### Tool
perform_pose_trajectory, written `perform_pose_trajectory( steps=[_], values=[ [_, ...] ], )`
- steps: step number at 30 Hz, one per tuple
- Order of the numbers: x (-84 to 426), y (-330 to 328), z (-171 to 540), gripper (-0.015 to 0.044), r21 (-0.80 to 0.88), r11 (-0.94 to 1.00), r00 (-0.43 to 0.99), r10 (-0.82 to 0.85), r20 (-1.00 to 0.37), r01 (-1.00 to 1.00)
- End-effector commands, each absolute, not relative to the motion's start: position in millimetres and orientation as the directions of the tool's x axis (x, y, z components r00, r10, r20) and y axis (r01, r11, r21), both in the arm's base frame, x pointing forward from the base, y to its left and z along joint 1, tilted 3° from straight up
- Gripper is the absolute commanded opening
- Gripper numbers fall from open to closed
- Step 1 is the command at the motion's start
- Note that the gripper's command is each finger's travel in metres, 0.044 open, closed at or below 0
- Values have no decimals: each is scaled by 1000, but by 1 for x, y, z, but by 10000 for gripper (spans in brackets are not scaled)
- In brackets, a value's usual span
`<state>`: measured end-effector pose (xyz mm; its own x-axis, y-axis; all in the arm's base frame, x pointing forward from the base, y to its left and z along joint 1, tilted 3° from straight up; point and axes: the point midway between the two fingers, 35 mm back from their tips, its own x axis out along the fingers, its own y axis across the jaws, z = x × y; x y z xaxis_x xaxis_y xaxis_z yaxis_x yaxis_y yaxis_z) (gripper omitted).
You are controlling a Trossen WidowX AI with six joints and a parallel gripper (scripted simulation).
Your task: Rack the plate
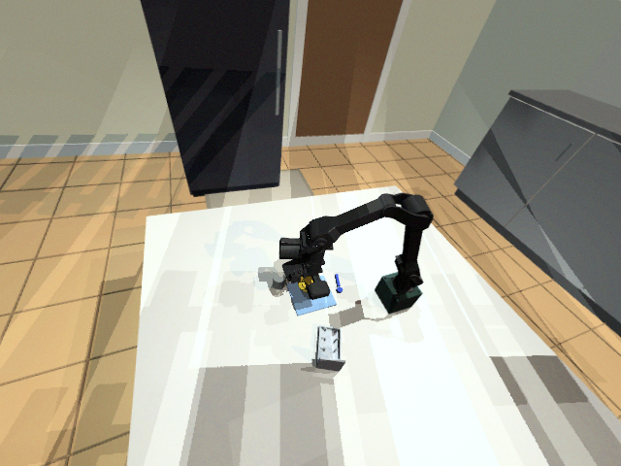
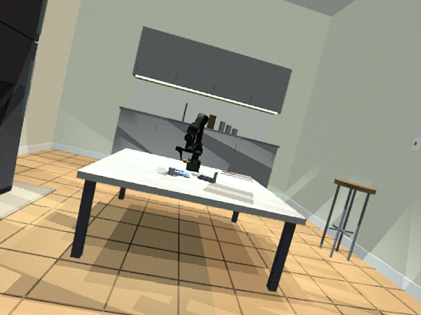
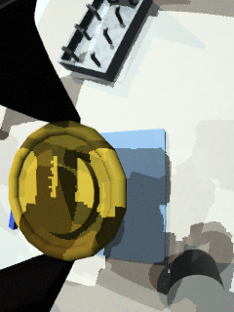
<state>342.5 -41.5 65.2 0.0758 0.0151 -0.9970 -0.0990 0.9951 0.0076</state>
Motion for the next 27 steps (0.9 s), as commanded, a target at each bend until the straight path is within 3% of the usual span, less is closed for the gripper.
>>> perform_pose_trajectory(
  steps=[1,17,27],
  values=[
    [342,-42,92,0,7,995,86,16,-996,-104],
    [336,-42,147,0,8,995,86,16,-996,-98],
    [285,40,144,0,42,975,81,24,-996,220]
  ],
)
